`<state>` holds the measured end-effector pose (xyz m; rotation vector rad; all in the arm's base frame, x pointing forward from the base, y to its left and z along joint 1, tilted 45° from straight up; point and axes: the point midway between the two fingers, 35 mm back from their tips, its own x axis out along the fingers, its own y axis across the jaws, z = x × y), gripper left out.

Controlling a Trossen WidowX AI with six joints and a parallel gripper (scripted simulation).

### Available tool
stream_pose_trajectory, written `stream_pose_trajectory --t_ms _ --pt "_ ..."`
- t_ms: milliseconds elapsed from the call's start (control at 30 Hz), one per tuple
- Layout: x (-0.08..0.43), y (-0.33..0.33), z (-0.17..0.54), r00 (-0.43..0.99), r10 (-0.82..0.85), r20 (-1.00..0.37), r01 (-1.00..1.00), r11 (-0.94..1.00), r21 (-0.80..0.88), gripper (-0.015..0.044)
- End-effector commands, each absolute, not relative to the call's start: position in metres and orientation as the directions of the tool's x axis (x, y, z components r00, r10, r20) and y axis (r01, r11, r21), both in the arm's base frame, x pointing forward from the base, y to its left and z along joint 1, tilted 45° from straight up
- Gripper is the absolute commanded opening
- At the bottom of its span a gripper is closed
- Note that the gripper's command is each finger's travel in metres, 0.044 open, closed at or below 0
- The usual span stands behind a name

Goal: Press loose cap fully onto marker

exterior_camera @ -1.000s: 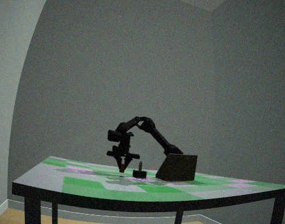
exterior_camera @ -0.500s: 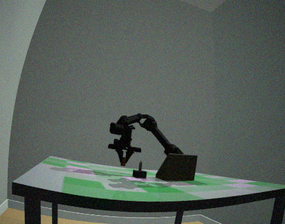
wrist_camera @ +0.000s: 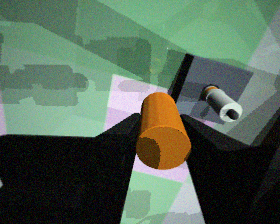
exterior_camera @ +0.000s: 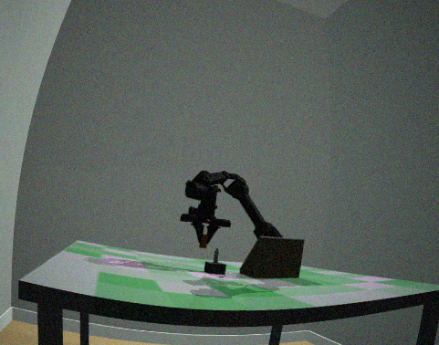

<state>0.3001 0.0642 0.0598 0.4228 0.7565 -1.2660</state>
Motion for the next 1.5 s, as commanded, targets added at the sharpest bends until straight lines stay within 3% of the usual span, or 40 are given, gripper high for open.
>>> stream_pose_trajectory --t_ms 0,400,1467 --pt "0.283 0.065 0.065 0.101 -0.694 -0.713 0.956 0.266 -0.123 0.0" --pt "0.24 0.066 0.079 0.099 -0.699 -0.709 0.956 0.263 -0.126 0.0" --pt "0.245 0.041 0.052 0.099 -0.698 -0.709 0.956 0.264 -0.126 0.0"
